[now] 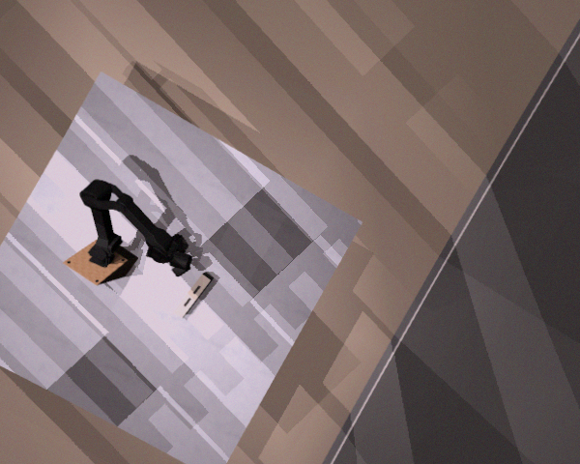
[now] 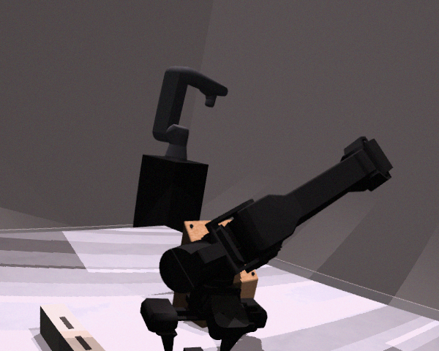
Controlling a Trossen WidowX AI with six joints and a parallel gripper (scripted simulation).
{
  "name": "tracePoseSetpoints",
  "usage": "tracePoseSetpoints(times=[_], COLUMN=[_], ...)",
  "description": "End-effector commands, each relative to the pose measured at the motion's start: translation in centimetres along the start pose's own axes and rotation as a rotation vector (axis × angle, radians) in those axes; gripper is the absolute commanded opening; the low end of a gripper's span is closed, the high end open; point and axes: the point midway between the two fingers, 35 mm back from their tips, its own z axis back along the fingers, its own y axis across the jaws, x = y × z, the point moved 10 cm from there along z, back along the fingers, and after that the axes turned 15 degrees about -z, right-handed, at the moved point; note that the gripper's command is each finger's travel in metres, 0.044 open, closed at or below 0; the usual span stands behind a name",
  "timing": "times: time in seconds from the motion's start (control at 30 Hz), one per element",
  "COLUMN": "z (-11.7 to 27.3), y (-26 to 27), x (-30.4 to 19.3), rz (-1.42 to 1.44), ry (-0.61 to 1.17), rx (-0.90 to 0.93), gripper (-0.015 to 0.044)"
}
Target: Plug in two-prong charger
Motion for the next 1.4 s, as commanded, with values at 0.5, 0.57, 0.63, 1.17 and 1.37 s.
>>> tracePoseSetpoints(times=[0.5, 0.57, 0.63, 1.17, 1.37], z=[-2.8, -2.5, -2.5, -2.3, -0.7], y=[0.1, 0.2, 0.2, 0.2, -0.1], x=[-0.1, 0.1, 0.1, 0.1, -0.1], rz=[-0.013, -0.002, -0.002, -0.002, -0.005], ry=[0.006, -0.002, -0.002, -0.001, 0.005], rx=[0.006, 0.005, 0.005, 0.005, 0.002], gripper=[0.0440, 0.0414, 0.0361, 0.0039, 0.0000])
